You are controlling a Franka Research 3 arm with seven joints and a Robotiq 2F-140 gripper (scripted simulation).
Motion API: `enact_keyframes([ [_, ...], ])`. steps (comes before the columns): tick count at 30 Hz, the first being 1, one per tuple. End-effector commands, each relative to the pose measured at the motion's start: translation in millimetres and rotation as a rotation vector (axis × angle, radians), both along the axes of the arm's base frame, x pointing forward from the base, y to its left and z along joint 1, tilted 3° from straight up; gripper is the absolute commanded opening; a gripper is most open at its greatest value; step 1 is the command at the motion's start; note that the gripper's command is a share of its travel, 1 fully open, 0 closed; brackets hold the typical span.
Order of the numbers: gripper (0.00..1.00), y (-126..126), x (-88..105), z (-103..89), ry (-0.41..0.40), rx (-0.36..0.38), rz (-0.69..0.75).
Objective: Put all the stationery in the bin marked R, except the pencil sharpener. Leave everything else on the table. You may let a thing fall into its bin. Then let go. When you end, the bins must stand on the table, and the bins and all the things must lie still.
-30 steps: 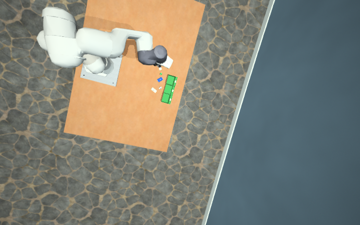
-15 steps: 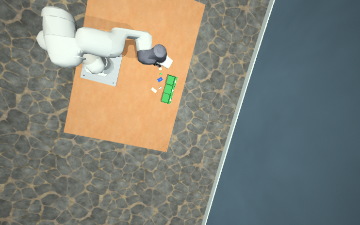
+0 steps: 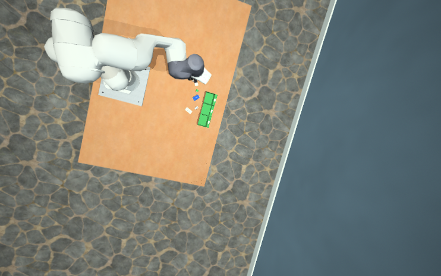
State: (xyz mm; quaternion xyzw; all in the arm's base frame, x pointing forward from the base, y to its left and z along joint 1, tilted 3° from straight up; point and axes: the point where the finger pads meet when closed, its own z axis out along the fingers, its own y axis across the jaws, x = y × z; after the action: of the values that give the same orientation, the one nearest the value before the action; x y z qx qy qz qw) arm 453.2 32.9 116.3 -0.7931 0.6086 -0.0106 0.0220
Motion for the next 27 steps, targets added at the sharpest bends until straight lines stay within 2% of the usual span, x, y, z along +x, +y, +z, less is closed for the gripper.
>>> enact_keyframes([
  [1, 0.23, 0.4, 0.2, 0.4, -0.002, -0.001, -0.01],
  [10, 0.23, 0.4, 0.1, 0.4, -0.002, -0.001, -0.01],
  [25, 0.23, 2.7, 7.3, -59.3, -0.002, -0.001, -0.01],
  [27, 0.23, 2.7, 7.3, -59.3, -0.002, -0.001, -0.01],
])
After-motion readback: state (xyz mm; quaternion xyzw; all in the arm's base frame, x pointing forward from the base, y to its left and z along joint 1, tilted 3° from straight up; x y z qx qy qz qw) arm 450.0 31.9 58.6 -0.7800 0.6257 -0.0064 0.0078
